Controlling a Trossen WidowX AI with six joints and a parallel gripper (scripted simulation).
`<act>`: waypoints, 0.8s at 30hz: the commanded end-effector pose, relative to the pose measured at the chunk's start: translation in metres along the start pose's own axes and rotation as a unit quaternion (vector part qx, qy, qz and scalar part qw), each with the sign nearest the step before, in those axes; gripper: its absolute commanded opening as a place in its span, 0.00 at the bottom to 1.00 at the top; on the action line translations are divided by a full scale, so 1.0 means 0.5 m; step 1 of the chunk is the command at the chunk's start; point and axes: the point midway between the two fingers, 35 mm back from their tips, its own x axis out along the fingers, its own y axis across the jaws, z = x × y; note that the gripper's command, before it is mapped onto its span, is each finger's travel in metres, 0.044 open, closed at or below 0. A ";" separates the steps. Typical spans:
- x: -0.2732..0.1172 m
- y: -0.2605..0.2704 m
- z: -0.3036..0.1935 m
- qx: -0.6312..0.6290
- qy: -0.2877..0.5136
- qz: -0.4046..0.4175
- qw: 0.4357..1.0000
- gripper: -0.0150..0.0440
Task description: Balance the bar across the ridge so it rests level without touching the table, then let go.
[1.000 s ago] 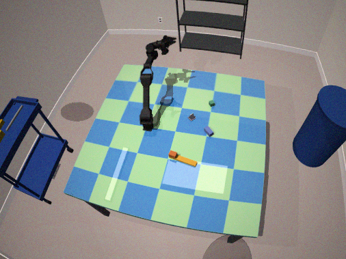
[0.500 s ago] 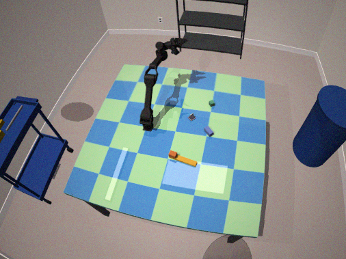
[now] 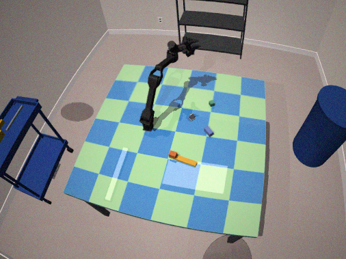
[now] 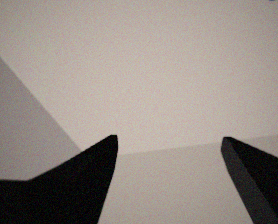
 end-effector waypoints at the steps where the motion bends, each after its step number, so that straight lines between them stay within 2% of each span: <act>1: 0.040 -0.002 0.031 -0.055 -0.008 -0.002 0.998 0.79; 13: 0.138 0.003 0.129 -0.166 -0.037 -0.011 0.985 0.79; 24: 0.241 -0.017 0.261 -0.322 -0.059 -0.052 0.944 0.79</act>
